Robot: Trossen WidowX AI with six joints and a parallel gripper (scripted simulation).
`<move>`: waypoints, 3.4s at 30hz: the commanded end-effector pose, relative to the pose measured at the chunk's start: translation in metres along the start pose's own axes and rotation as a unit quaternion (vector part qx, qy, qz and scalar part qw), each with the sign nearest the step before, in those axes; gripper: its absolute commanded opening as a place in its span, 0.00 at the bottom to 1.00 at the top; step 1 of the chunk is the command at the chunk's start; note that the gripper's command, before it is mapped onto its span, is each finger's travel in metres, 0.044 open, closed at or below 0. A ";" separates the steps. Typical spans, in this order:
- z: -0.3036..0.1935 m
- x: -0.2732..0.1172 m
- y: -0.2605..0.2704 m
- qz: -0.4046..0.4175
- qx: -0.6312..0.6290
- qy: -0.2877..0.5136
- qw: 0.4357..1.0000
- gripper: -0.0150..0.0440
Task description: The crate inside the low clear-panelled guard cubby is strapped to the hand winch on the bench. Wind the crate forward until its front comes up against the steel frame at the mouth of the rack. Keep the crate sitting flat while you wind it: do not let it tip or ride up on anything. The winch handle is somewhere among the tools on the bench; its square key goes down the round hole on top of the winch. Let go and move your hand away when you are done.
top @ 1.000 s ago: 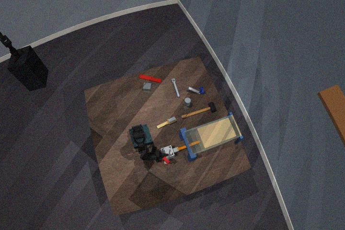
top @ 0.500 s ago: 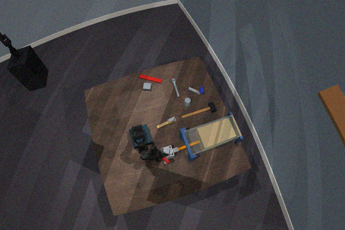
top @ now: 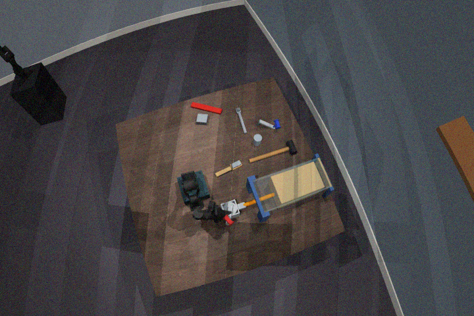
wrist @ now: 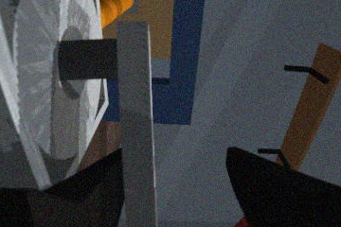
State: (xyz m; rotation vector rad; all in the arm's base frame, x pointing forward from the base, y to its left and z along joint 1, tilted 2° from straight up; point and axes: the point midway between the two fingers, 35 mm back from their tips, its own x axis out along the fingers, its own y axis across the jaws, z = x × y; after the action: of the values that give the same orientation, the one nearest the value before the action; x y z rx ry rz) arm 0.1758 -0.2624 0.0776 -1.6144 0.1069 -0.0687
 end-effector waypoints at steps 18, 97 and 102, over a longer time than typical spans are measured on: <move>-0.005 -0.084 0.022 0.022 -0.027 0.077 0.996 0.66; 0.002 -0.106 -0.089 0.007 0.037 0.123 0.992 0.75; -0.014 -0.089 -0.085 0.056 0.298 0.124 0.945 0.97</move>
State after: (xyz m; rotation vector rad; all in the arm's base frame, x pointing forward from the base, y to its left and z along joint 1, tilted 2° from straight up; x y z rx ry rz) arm 0.0796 -0.2509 0.1644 -1.2745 0.3115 -0.2303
